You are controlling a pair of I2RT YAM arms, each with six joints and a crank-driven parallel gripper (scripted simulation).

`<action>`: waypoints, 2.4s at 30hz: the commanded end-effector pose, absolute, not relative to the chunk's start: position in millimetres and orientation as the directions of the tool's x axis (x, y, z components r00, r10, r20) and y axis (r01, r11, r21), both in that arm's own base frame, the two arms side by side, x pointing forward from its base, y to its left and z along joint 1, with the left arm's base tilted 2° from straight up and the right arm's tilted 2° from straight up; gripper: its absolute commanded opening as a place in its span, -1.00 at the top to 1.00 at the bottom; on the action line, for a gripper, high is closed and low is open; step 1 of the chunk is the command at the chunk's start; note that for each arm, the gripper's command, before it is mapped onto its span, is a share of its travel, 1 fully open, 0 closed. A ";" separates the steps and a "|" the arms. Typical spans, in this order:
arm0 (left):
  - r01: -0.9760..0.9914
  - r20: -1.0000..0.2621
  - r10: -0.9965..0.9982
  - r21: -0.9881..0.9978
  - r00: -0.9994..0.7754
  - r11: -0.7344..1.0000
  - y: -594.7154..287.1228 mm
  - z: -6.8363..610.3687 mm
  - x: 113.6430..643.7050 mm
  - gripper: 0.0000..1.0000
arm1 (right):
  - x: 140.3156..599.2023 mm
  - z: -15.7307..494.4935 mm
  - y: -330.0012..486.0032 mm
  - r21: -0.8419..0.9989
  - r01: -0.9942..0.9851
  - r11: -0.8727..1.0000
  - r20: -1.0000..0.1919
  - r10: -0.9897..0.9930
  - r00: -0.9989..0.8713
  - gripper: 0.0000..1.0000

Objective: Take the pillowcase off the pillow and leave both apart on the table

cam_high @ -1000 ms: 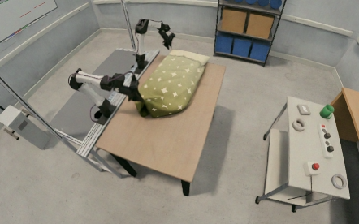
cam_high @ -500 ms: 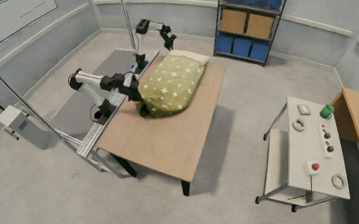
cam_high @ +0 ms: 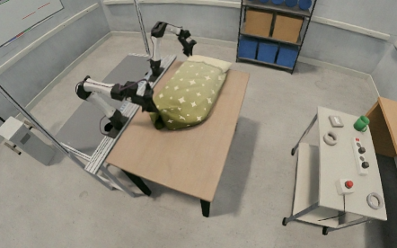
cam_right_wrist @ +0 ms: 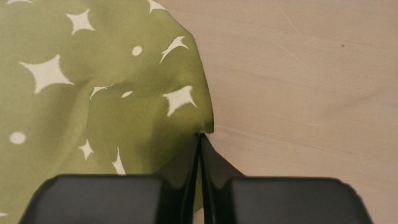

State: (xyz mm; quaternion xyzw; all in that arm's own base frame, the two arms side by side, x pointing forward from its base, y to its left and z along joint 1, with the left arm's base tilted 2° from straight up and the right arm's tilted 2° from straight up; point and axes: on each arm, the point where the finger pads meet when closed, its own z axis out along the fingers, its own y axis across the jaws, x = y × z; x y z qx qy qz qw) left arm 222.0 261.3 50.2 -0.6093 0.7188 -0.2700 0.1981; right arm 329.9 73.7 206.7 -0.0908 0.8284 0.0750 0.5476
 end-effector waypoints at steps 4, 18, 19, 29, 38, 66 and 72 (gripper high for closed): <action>-0.768 0.033 -0.984 -0.630 -0.178 0.118 264.2 38.9 230.6 0.09 | 330.9 212.4 72.2 0.026 -0.222 0.975 -0.928 -0.060 -0.369 0.98; -0.769 0.035 -0.984 -0.628 -0.176 0.115 264.6 37.0 228.3 0.45 | 330.9 212.4 72.2 0.026 -0.222 0.975 -0.928 -0.060 -0.369 0.98; -0.769 0.036 -0.984 -0.629 -0.176 0.115 264.6 37.1 228.4 0.45 | 330.9 212.4 72.2 0.026 -0.222 0.975 -0.928 -0.060 -0.369 0.98; -0.768 0.036 -0.984 -0.630 -0.176 0.114 264.5 37.3 228.6 0.73 | 330.9 212.4 72.2 0.026 -0.222 0.975 -0.928 -0.060 -0.369 0.98; -0.768 0.036 -0.984 -0.630 -0.176 0.114 264.5 37.3 228.6 0.91 | 330.9 212.4 72.2 0.026 -0.222 0.975 -0.928 -0.060 -0.369 0.98; -0.768 0.035 -0.984 -0.630 -0.177 0.116 264.5 37.3 228.5 0.96 | 330.9 212.4 72.2 0.026 -0.222 0.975 -0.928 -0.060 -0.369 0.98; -0.768 0.035 -0.984 -0.630 -0.177 0.116 264.5 37.3 228.5 0.98 | 330.9 212.4 72.2 0.026 -0.222 0.975 -0.928 -0.060 -0.369 0.98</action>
